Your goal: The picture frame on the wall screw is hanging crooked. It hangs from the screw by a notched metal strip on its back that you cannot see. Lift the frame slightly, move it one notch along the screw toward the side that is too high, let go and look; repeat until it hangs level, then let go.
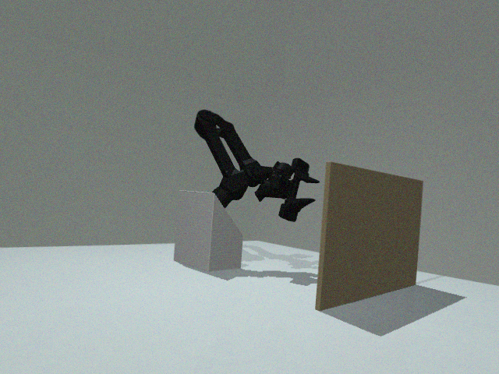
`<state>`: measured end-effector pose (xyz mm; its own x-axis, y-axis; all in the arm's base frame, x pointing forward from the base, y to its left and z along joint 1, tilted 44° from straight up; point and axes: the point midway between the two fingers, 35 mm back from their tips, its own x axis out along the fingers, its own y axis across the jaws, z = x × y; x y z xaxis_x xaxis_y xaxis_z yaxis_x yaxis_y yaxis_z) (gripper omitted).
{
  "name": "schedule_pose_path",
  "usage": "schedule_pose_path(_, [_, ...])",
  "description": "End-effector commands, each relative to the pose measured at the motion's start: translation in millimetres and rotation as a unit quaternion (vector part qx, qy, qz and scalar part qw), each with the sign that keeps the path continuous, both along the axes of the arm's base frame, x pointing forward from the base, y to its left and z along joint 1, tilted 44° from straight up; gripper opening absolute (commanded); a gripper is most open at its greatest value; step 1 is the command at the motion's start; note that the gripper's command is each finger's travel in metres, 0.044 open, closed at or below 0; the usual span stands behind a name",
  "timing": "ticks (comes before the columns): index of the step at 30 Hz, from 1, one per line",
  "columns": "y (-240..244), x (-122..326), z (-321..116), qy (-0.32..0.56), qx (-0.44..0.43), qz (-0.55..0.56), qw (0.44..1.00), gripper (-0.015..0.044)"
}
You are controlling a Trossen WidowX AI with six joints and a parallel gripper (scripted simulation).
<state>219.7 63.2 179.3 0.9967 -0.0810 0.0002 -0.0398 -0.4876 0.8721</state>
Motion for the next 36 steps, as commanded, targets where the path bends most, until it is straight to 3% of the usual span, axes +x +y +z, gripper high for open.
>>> schedule_pose_path(1, [5.2,10.5,-5.3,0.005,0.006,0.002,1.0,0.026])
schedule_pose_path(15, [14.9,57.5,-34.3,-0.002,0.061,0.0,0.998,0.026])
schedule_pose_path(28, [15.3,64.9,-35.2,-0.003,0.063,0.0,0.998,0.026])
schedule_pose_path(36, [8.9,137.3,-34.6,-0.005,0.063,0.0,0.998,0.026])
